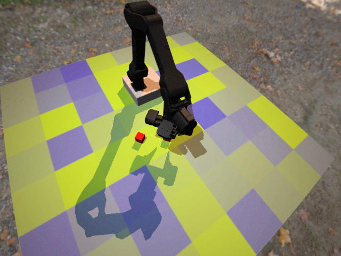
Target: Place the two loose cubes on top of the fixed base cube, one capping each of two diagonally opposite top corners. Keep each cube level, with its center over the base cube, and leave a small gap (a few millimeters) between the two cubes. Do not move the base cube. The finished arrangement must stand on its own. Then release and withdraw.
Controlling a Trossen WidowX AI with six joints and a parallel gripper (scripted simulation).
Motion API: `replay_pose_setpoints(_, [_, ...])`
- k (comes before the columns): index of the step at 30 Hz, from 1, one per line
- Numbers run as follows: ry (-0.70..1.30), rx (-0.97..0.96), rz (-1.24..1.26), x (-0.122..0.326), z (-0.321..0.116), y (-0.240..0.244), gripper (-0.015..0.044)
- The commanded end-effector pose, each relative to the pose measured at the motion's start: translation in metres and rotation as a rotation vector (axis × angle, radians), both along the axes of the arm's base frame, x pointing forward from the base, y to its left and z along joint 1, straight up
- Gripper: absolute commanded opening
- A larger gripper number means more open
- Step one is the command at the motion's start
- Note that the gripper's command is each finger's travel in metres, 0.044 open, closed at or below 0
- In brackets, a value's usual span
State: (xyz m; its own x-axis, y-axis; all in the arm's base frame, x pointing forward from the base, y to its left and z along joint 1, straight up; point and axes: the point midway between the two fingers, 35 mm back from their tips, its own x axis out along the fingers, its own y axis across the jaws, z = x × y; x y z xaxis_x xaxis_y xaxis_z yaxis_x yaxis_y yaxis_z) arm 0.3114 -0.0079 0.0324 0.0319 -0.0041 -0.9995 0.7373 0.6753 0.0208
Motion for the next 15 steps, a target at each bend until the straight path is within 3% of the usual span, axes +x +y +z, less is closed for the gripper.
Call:
replay_pose_setpoints(1, [0.006,0.004,0.003,-0.001,-0.006,0.001,0.0265])
replay_pose_setpoints(15, [0.007,0.004,0.003,-0.001,-0.029,0.001,0.0265])
